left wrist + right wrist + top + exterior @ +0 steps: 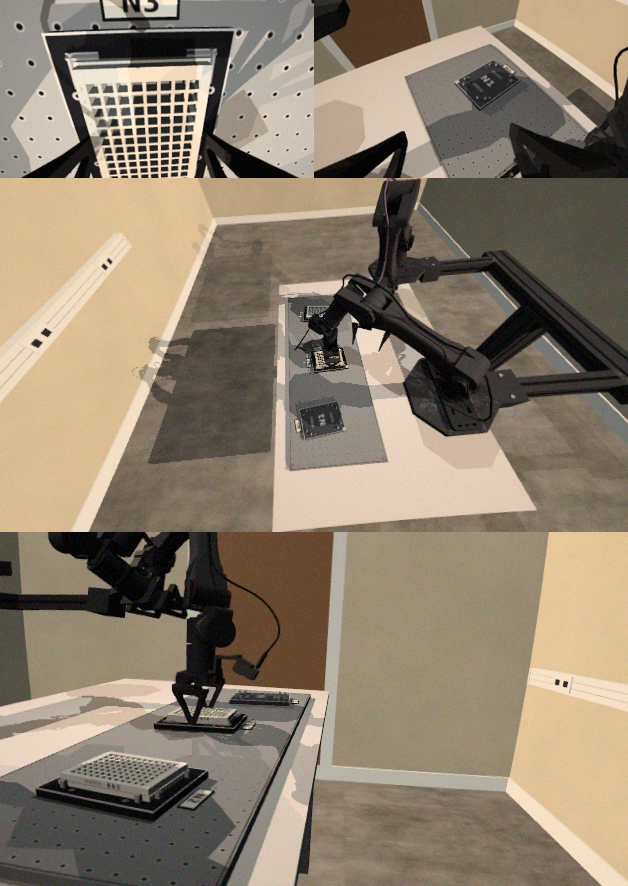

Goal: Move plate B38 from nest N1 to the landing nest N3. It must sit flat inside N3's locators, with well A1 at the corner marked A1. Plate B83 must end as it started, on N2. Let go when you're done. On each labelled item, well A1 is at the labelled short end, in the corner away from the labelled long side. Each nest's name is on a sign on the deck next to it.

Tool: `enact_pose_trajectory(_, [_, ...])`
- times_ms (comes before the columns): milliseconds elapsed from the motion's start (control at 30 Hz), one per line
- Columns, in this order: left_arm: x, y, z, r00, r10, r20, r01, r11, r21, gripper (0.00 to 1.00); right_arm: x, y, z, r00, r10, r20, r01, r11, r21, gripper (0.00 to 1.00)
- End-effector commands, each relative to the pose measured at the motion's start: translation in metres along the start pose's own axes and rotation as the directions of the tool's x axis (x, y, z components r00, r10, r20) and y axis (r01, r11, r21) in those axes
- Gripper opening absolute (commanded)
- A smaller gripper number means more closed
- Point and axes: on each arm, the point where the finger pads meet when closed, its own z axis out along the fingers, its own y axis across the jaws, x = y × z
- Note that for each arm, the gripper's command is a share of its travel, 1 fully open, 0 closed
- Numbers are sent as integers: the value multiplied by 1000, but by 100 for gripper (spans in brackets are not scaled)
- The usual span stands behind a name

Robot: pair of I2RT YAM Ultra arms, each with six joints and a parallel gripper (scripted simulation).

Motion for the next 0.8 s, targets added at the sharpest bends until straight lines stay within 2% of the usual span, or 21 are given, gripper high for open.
enact_pose_trajectory(0, [4, -7, -5, 1000, 3, 11, -3, 1000, 19, 100, -10, 1, -4, 1000, -8, 22, 8, 1000, -7, 100])
enact_pose_trajectory(300, [8, -1, -25, 1000, 9, -3, -9, 1000, -3, 100, -10, 1, -4, 1000, -8, 22, 8, 1000, -7, 100])
enact_pose_trajectory(567, [9, 1, -30, 1000, 13, -6, -13, 1000, 0, 100, -10, 1, -4, 1000, -8, 22, 8, 1000, -7, 100])
enact_pose_trajectory(767, [10, 3, -68, 1000, 6, -2, -6, 1000, -4, 100, -10, 1, -4, 1000, -8, 22, 8, 1000, -7, 100])
